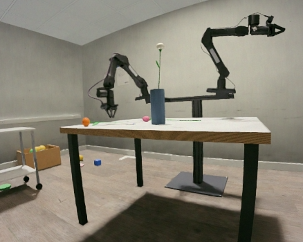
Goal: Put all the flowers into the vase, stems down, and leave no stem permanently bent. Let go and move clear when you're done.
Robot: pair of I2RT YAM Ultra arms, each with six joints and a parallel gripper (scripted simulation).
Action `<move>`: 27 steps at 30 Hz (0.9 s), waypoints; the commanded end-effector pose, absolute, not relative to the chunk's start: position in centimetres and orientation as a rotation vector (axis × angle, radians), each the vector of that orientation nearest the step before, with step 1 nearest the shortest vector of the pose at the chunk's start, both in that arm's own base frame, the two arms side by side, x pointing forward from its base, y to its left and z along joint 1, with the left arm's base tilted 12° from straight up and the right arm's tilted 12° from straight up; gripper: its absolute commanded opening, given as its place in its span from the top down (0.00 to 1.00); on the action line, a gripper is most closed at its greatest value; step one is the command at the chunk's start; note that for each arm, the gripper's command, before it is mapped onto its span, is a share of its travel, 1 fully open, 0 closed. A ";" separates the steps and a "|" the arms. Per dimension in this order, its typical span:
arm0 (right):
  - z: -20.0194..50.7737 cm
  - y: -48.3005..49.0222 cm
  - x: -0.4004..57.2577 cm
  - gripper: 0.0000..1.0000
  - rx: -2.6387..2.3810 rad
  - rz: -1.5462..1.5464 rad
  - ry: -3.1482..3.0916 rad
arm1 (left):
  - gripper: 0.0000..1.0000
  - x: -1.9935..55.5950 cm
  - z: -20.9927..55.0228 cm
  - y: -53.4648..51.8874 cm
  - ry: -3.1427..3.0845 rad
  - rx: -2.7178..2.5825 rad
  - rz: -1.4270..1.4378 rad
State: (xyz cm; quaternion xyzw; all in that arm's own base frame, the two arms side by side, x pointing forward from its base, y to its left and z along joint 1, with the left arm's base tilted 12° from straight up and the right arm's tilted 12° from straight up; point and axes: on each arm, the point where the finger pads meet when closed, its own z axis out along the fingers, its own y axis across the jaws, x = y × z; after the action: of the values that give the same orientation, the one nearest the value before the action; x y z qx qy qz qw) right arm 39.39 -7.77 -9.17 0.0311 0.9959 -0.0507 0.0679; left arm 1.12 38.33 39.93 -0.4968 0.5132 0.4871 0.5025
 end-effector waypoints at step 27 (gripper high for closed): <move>-11.3 -8.5 41.9 0.70 0.089 -0.153 2.949 | 0.70 0.9 39.8 38.5 1.237 -1.206 1.172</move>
State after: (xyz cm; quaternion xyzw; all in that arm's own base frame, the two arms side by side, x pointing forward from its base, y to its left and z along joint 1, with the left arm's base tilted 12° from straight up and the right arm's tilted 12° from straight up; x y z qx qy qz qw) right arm 41.07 -8.34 -12.27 0.0316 0.9950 -0.0529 0.0781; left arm 1.12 38.33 39.93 -0.4968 0.5132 0.4871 0.5025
